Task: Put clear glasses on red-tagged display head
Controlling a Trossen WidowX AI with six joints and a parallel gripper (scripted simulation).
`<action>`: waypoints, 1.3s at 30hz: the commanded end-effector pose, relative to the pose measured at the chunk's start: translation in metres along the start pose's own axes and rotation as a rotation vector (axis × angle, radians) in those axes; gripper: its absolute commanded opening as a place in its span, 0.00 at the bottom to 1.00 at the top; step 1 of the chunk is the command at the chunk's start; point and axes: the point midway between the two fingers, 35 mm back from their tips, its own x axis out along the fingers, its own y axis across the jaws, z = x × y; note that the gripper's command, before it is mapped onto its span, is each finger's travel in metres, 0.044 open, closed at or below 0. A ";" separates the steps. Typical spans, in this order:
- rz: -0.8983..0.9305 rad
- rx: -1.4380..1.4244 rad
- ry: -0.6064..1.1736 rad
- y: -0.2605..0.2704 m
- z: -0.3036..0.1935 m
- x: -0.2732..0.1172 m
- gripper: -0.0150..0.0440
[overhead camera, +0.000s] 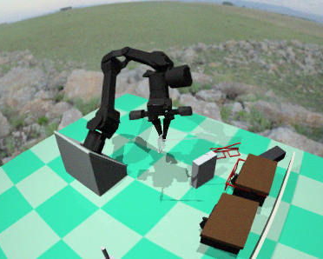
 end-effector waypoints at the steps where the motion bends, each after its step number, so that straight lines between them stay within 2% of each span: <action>1: 0.019 0.074 -0.023 -0.005 -0.006 -0.005 0.25; 21: 0.209 0.483 -0.066 -0.028 -0.037 -0.035 0.25; 39: 0.410 0.864 0.021 -0.055 -0.054 -0.054 0.25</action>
